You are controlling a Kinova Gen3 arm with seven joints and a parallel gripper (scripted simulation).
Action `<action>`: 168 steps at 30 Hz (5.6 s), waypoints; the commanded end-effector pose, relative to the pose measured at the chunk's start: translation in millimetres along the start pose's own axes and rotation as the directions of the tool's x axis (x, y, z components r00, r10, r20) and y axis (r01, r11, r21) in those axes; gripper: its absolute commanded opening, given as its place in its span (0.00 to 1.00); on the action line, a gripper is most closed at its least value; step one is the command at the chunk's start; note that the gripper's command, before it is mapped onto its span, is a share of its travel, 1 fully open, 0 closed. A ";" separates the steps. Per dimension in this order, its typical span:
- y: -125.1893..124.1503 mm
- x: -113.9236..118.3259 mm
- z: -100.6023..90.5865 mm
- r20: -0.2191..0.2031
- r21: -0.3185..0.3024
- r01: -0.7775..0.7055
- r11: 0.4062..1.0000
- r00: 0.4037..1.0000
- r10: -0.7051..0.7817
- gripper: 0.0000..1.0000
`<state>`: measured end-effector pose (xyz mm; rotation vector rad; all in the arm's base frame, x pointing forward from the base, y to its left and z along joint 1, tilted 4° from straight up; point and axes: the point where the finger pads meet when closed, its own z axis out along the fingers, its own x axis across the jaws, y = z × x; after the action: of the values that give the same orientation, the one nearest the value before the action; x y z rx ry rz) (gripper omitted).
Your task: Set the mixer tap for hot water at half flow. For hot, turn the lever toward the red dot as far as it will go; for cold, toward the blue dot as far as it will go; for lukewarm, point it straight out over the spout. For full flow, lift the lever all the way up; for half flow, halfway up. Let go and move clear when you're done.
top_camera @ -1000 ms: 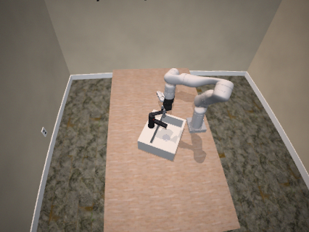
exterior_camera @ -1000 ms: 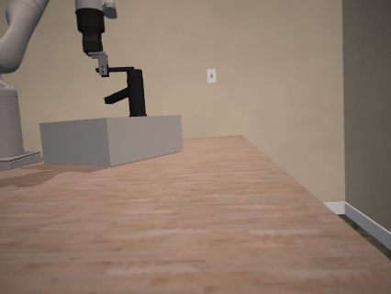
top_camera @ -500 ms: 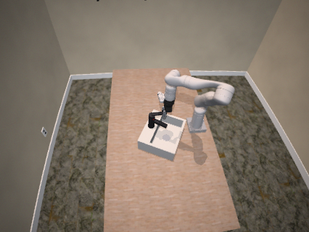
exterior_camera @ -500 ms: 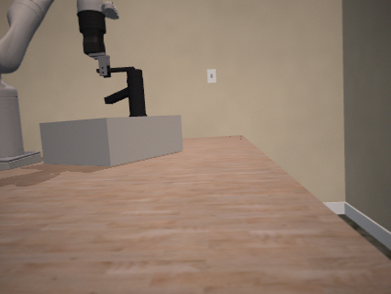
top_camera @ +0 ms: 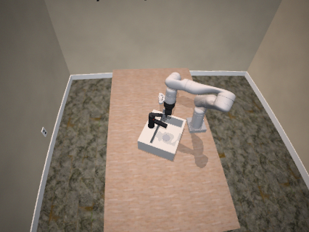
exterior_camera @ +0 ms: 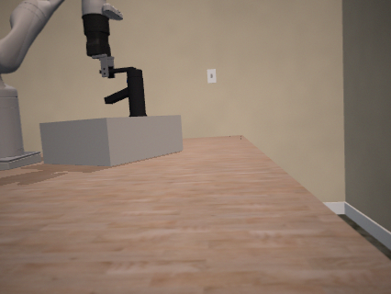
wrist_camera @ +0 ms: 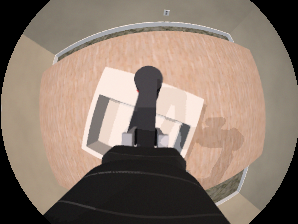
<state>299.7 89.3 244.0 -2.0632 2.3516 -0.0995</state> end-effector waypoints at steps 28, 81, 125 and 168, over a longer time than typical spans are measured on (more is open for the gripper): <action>-7.9 -36.2 0.5 -0.010 0.007 -0.408 0.913 0.913 0.409 0.00; -10.9 -42.4 0.6 -0.010 0.008 -0.479 0.878 0.878 0.479 0.00; -34.7 -70.1 0.9 -0.006 0.011 -0.795 0.607 0.607 0.795 0.00; -46.0 -77.5 0.9 -0.004 0.012 -0.878 0.478 0.478 0.878 0.00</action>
<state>355.2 160.3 242.9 -0.5672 3.0479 -0.0943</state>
